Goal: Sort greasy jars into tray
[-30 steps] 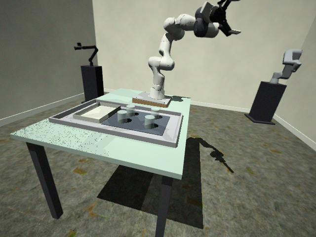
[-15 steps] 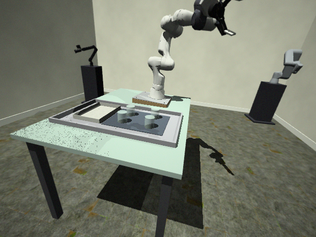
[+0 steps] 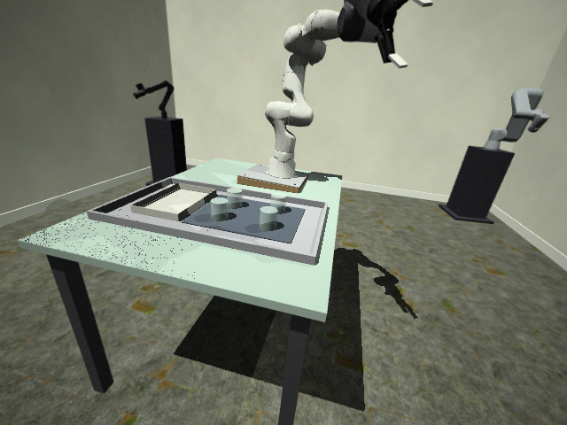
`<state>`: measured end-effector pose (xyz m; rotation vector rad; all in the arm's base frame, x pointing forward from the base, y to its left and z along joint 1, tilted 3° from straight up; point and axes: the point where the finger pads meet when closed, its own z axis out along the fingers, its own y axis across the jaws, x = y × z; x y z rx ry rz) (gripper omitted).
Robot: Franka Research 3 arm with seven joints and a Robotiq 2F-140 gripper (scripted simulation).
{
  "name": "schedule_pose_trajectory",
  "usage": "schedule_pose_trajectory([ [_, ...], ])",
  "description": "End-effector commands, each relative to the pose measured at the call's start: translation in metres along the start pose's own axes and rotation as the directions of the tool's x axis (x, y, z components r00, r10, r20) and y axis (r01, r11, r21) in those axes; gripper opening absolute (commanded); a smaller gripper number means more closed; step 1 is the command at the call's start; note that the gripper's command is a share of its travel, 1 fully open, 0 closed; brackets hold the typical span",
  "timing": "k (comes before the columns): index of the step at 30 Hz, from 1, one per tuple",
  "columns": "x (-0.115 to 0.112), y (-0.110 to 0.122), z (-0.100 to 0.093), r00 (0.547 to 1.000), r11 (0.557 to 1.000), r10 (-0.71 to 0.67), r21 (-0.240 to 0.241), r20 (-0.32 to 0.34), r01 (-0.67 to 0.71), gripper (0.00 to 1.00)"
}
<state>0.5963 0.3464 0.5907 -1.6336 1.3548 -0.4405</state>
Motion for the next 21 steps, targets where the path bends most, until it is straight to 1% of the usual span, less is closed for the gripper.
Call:
schedule_pose_trajectory([
  [1, 0.006, 0.014, 0.006, 0.994, 0.992, -0.106, -0.072, 0.009, 0.107, 1.0],
  [8, 0.035, 0.02, 0.009, 0.985, 0.972, -0.174, -0.158, 0.004, 0.173, 1.0],
  [16, 0.071, 0.029, 0.01, 0.969, 0.935, -0.248, -0.26, 0.008, 0.242, 1.0],
  [18, 0.071, 0.029, 0.01, 0.969, 0.935, -0.248, -0.26, 0.008, 0.242, 1.0],
  [21, 0.086, 0.034, 0.01, 0.962, 0.917, -0.274, -0.298, 0.012, 0.265, 1.0],
])
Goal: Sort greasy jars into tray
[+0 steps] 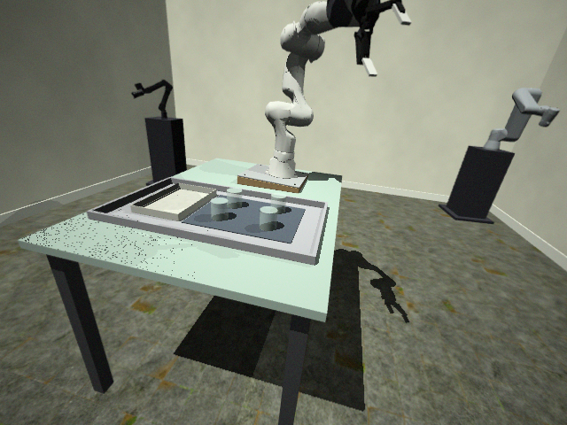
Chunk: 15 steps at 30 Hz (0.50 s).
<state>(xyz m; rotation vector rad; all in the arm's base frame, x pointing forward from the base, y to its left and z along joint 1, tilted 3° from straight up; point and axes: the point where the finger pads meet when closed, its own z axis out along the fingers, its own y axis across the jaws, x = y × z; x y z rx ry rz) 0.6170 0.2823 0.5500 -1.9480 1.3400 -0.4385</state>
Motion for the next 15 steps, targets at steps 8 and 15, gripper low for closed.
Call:
schedule_pose_trajectory([
  [8, 0.045, 0.037, 0.006, 0.985, 0.968, -0.174, -0.181, 0.014, 0.174, 1.0],
  [15, 0.07, 0.051, 0.006, 0.977, 0.945, -0.213, -0.25, 0.021, 0.211, 1.0],
])
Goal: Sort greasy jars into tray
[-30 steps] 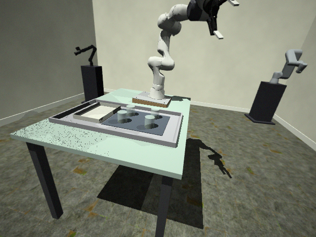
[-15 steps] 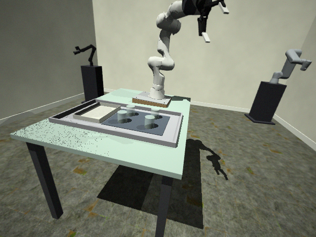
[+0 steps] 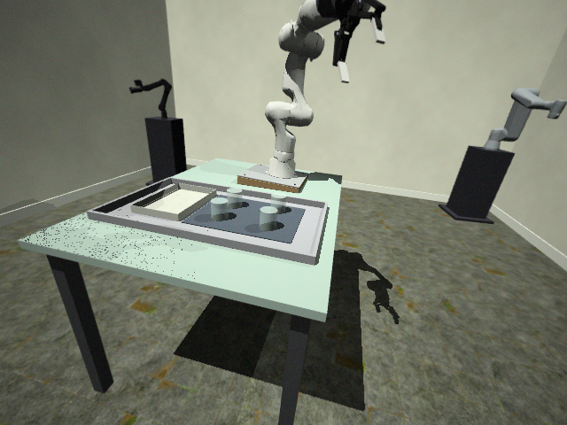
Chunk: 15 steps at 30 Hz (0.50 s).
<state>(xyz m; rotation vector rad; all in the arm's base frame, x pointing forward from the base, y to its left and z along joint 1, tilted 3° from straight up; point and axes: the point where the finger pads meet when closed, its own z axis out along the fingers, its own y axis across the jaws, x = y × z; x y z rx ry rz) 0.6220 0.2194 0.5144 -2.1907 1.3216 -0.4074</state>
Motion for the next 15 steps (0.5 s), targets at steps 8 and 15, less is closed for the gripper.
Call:
schedule_pose_trajectory([
  [8, 0.042, 0.048, 0.006, 0.988, 0.971, -0.153, -0.183, 0.025, 0.155, 1.0],
  [15, 0.07, 0.075, 0.004, 0.981, 0.943, -0.189, -0.271, 0.041, 0.193, 1.0],
])
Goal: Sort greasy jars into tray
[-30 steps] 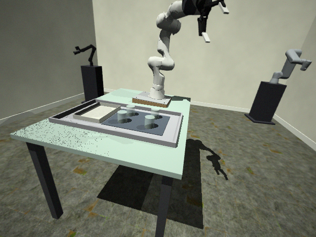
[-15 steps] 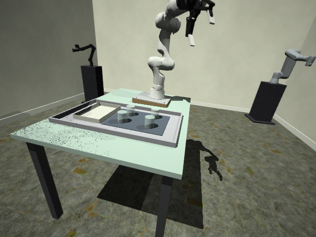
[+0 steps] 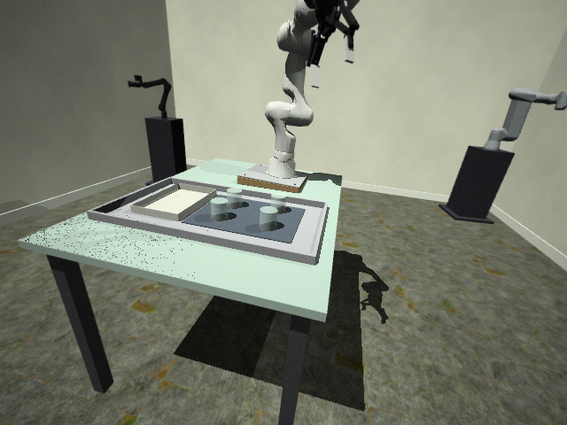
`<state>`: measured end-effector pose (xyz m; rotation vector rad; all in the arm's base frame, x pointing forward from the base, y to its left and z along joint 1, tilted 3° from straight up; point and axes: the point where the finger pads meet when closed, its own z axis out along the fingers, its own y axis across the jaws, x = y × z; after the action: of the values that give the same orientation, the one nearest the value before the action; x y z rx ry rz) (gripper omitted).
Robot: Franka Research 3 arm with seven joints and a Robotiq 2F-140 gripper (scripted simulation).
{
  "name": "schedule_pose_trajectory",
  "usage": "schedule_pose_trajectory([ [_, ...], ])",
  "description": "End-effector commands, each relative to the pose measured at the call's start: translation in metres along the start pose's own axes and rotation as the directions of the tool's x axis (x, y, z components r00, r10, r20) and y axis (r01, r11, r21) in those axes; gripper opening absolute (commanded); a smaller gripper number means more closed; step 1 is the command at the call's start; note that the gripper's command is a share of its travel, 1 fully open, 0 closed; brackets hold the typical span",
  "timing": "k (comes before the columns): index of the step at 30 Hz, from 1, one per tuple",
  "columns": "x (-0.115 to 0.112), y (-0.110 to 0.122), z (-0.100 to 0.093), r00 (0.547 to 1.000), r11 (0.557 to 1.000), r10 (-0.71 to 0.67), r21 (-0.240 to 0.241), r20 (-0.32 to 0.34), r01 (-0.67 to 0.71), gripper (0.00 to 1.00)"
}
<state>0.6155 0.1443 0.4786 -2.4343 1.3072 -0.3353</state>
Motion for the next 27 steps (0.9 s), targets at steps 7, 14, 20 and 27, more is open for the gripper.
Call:
schedule_pose_trajectory([
  [7, 0.028, 0.052, 0.007, 0.991, 0.978, -0.125, -0.165, 0.039, 0.13, 1.0],
  [14, 0.055, 0.09, 0.006, 0.986, 0.948, -0.154, -0.271, 0.069, 0.167, 1.0],
  [20, 0.069, 0.113, 0.004, 0.982, 0.926, -0.165, -0.329, 0.091, 0.186, 1.0],
  [27, 0.086, 0.142, -0.001, 0.978, 0.893, -0.172, -0.4, 0.121, 0.207, 1.0],
])
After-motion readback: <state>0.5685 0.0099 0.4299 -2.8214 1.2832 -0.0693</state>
